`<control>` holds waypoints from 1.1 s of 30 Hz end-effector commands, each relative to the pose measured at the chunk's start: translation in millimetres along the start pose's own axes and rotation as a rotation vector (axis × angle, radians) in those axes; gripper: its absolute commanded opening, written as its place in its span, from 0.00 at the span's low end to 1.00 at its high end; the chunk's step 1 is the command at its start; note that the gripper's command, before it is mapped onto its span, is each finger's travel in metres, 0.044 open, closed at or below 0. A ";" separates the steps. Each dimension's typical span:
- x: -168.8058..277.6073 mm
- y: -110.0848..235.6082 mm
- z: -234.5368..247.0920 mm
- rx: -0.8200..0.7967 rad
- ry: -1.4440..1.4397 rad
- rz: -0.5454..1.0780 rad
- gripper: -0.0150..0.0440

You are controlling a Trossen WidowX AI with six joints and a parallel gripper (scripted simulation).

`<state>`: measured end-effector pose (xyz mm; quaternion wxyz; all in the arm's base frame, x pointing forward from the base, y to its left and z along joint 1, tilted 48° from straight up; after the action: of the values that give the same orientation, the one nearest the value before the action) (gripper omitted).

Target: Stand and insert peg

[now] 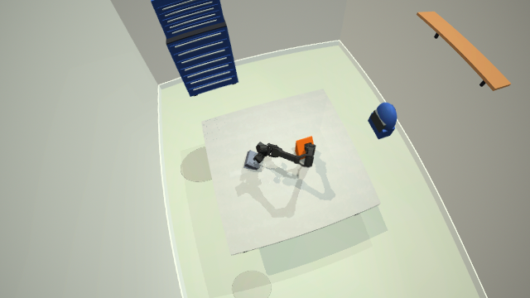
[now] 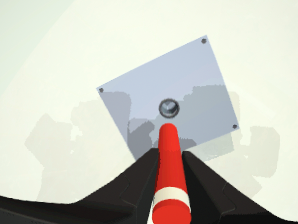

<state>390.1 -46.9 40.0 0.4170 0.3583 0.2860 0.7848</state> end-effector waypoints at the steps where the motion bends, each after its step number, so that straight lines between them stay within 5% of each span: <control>1: -1.2 -9.4 -0.9 0.004 -0.007 -0.002 0.25; 33: -2.3 -46.3 -0.5 -0.001 -0.001 -0.005 0.25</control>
<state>409.5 -29.0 9.8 0.4195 0.3549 0.2852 0.7853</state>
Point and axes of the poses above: the point midway between the two fingers, 35 mm back from their tips, its own y axis back along the fingers, its own z axis across the jaws, x = y × z, the point moved 2 cm from there along y, back along the fingers, and after that the axes turned 7 degrees about -y, right-handed, at the moved point
